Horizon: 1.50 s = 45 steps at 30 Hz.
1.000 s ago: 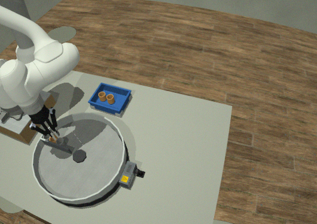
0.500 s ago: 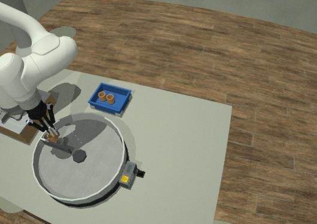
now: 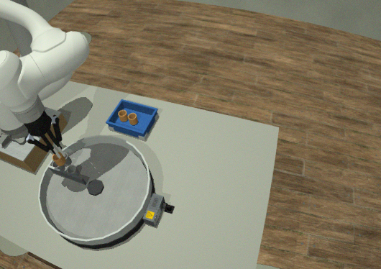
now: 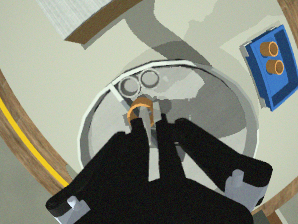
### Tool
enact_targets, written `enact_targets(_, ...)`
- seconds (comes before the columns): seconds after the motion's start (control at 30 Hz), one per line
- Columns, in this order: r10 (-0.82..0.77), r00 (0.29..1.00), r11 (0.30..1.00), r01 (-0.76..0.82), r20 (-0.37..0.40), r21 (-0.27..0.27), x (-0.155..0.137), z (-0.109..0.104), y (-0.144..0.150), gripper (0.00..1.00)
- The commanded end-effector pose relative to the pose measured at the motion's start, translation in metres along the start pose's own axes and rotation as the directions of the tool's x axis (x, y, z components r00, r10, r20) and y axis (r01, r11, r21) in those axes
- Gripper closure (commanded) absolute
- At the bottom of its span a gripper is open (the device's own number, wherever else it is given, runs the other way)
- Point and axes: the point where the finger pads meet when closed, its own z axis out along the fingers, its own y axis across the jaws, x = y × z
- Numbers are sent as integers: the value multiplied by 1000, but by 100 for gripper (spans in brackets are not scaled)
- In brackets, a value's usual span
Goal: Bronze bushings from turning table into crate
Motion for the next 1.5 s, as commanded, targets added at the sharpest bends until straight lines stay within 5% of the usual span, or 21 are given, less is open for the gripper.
enact_targets(0.0,3,1000,1000,-3,-1,4,0,-5,-2,100)
enact_targets(1.47,3,1000,1000,-3,-1,4,-1,-4,12,100)
